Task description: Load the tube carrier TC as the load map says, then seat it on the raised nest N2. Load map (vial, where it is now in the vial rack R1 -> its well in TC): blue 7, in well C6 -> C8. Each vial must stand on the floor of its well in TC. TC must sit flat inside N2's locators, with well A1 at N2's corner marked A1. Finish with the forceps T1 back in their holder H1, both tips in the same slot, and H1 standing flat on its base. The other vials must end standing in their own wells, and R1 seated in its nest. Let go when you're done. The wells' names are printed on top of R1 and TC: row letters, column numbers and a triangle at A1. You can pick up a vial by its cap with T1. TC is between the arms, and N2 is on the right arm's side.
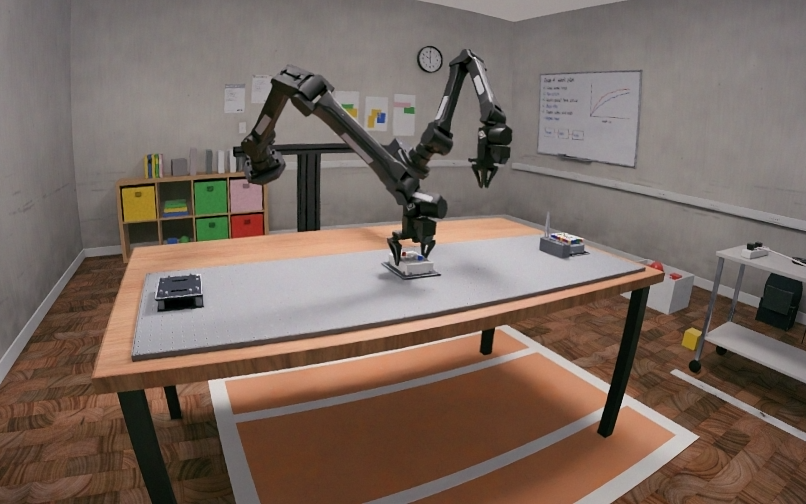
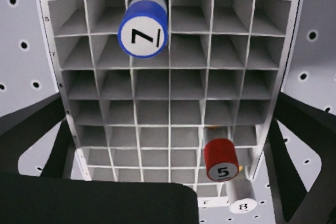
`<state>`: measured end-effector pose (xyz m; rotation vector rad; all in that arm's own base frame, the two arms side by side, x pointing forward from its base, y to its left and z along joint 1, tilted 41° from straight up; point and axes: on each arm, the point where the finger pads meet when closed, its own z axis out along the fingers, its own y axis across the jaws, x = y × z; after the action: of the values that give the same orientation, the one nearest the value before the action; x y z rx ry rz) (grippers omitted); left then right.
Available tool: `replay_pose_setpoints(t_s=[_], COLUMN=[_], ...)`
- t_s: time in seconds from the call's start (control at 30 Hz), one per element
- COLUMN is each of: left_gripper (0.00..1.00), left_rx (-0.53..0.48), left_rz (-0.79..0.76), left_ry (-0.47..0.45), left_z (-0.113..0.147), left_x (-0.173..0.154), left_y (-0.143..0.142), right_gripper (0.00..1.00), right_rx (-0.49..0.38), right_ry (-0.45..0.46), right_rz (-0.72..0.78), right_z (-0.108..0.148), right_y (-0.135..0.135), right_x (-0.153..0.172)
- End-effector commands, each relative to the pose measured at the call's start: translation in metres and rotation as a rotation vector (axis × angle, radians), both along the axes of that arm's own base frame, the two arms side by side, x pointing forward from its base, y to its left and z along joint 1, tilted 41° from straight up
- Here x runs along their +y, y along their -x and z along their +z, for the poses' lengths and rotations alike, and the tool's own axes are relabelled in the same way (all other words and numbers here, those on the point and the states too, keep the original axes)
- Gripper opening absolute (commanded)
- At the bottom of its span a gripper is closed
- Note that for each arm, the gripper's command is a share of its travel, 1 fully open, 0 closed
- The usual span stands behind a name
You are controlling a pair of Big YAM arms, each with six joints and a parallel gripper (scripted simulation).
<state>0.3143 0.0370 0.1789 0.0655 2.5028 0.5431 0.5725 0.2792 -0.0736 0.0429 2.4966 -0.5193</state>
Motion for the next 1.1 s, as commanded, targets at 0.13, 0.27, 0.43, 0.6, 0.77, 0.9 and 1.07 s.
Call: replay_pose_setpoints(t_s=[0.13,0.27,0.43,0.6,0.77,0.9,1.07], left_gripper=[0.24,0.24,0.24,0.24,0.24,0.24,0.24], left_rx=[-0.022,-0.022,-0.022,-0.022,-0.022,-0.022,-0.022], left_rz=[0.01,0.01,0.01,0.01,0.01,0.01,0.01], left_ry=[0.005,0.005,0.005,0.005,0.005,0.005,0.005], left_z=[0.0104,0.0104,0.0104,0.0104,0.0104,0.0104,0.0104], left_x=[0.0003,0.0003,0.0003,0.0003,0.0003,0.0003,0.0003], left_y=[-0.0043,-0.0043,-0.0043,-0.0043,-0.0043,-0.0043,-0.0043], right_gripper=[0.36,0.27,0.15,0.0,0.0,0.0,0.0], right_rx=[-0.015,-0.015,-0.015,-0.015,-0.015,-0.015,-0.015], right_ry=[-0.013,-0.013,-0.013,-0.013,-0.013,-0.013,-0.013], right_rz=[0.009,0.009,0.009,0.009,0.009,0.009,0.009], right_z=[0.0087,0.0087,0.0087,0.0087,0.0087,0.0087,0.0087], right_y=[-0.0047,-0.0047,-0.0047,-0.0047,-0.0047,-0.0047,-0.0047], right_x=[0.0069,0.0069,0.0069,0.0069,0.0069,0.0069,0.0069])
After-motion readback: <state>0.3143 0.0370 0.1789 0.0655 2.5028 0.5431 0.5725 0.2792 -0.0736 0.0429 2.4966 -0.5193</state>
